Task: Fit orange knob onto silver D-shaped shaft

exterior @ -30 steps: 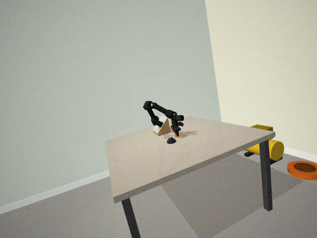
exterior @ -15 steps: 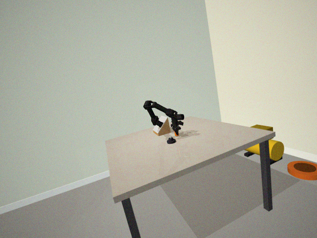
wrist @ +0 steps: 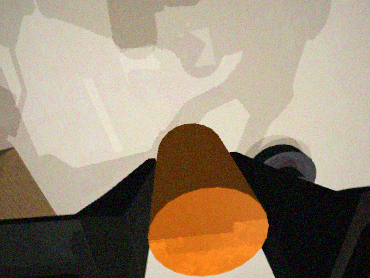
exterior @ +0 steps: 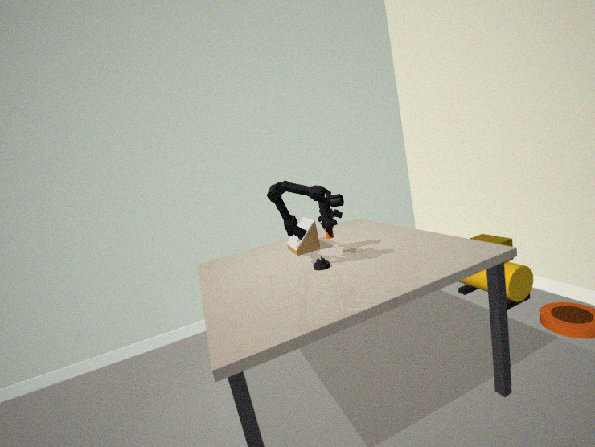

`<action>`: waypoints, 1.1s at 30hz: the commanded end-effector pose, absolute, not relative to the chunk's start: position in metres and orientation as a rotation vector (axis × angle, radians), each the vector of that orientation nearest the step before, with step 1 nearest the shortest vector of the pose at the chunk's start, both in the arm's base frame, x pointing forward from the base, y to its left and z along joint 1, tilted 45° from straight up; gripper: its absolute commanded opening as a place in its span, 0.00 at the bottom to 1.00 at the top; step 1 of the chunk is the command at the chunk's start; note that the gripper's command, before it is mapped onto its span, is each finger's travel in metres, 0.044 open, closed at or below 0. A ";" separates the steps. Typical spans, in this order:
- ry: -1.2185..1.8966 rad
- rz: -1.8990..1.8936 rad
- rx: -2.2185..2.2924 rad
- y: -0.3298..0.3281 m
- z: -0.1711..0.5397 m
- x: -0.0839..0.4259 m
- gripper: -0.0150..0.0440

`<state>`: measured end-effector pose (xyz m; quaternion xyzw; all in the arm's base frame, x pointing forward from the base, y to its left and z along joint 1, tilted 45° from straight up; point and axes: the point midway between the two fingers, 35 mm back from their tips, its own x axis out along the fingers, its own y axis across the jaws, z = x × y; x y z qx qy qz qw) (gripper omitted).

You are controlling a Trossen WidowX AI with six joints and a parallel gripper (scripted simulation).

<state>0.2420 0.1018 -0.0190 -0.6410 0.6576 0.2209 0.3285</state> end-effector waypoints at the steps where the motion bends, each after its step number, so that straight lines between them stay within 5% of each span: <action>1: 1.713 0.574 -1.673 0.119 0.003 0.238 0.25; 33: 1.140 0.308 -2.043 0.174 0.022 0.233 0.25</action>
